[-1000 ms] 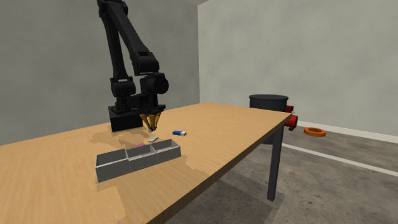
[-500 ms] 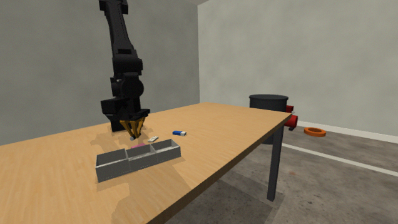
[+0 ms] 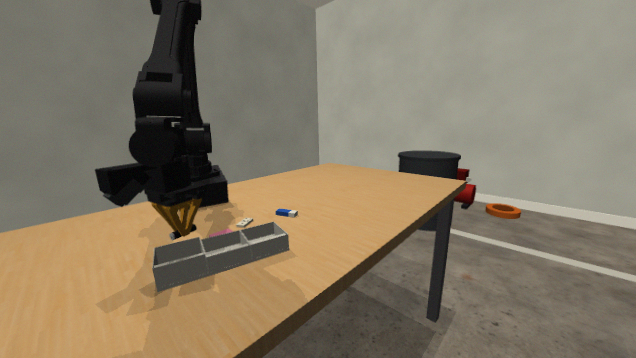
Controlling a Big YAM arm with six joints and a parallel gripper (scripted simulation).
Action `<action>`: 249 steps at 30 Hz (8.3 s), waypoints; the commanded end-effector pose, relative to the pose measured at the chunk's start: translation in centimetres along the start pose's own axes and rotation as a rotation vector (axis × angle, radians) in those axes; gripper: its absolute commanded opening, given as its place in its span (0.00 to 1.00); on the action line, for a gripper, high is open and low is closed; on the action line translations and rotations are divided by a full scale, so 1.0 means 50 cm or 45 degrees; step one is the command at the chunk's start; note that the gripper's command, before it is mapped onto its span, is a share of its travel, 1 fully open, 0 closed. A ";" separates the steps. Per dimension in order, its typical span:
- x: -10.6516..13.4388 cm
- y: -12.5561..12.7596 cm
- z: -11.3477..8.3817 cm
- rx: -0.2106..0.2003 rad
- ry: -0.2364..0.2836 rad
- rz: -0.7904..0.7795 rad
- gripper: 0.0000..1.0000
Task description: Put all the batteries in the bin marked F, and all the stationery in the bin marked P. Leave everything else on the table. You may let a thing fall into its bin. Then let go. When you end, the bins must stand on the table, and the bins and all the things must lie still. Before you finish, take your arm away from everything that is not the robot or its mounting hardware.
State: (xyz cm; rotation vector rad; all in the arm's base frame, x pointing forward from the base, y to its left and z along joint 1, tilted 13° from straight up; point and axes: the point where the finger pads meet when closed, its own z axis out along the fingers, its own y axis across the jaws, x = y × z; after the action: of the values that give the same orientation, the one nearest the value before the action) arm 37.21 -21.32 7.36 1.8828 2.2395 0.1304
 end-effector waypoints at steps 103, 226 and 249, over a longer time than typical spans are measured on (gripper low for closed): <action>-0.048 0.030 0.057 -0.043 -0.033 0.653 0.27; 0.627 0.068 -0.028 -0.035 -0.037 -2.137 0.37; 0.626 0.069 -0.029 -0.035 -0.037 -2.137 0.37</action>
State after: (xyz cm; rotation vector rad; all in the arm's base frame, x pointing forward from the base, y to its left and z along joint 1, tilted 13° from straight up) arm 33.91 9.65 4.87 -0.4033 2.9048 -0.1563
